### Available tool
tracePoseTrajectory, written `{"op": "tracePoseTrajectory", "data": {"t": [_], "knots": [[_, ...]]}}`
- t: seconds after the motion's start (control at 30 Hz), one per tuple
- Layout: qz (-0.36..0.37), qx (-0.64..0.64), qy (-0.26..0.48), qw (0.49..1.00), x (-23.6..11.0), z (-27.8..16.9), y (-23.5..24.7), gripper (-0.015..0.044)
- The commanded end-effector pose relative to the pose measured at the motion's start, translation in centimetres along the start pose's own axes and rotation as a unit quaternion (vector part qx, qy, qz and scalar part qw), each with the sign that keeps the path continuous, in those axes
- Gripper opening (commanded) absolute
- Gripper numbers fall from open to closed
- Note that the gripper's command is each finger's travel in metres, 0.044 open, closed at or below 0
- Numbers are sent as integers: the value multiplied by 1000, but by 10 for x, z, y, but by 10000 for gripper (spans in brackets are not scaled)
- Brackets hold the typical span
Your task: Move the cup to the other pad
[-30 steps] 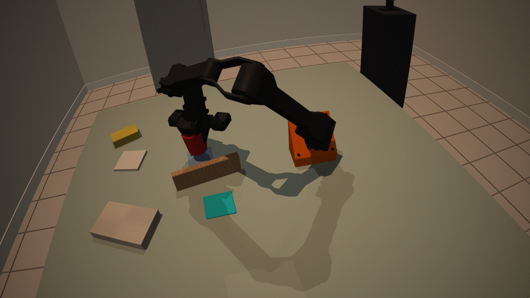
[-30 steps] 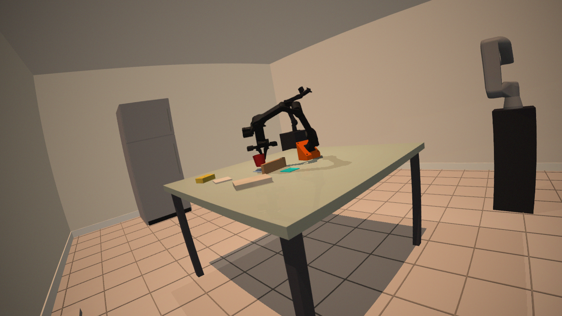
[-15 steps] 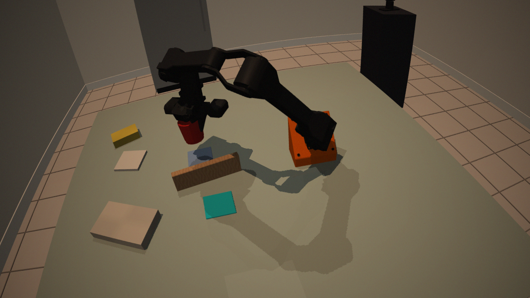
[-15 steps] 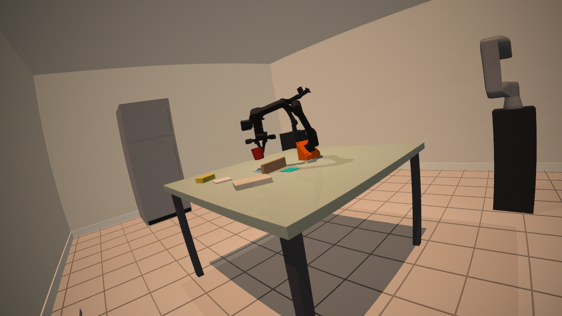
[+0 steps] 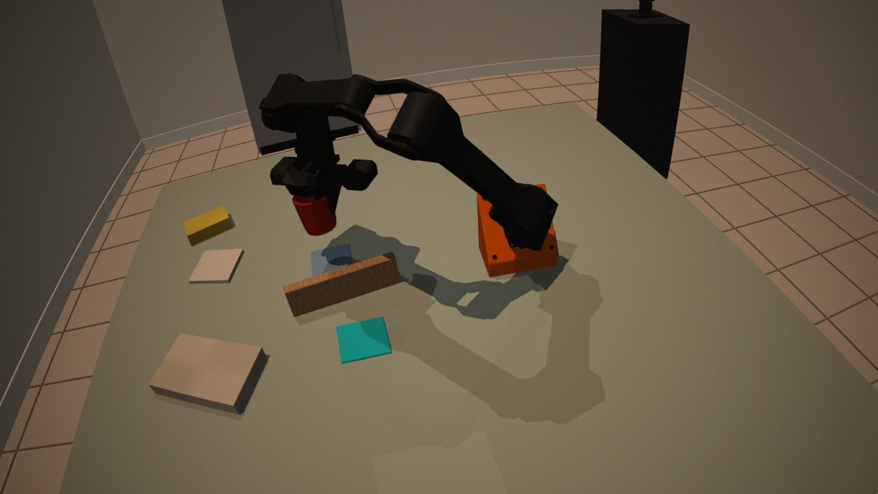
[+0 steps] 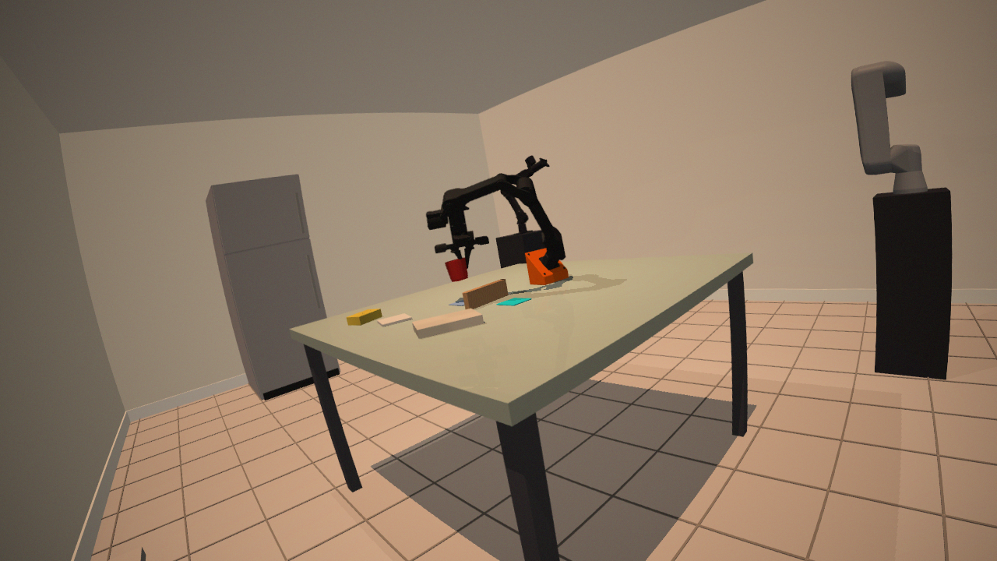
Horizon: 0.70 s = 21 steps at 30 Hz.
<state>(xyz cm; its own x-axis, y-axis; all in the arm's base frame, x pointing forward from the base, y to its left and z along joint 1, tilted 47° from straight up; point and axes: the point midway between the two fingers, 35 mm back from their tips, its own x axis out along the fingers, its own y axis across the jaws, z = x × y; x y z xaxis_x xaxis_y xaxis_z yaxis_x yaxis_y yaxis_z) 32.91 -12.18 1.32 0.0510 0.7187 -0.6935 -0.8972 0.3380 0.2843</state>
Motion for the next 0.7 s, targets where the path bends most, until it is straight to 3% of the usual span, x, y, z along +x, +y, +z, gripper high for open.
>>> {"op": "tracePoseTrajectory", "data": {"t": [0.0, 0.67], "knots": [[-1, 0, 0, 1000, 0, 0, 0, 0], [1, -1, 1, 1000, -1, 21, 17, 0]]}}
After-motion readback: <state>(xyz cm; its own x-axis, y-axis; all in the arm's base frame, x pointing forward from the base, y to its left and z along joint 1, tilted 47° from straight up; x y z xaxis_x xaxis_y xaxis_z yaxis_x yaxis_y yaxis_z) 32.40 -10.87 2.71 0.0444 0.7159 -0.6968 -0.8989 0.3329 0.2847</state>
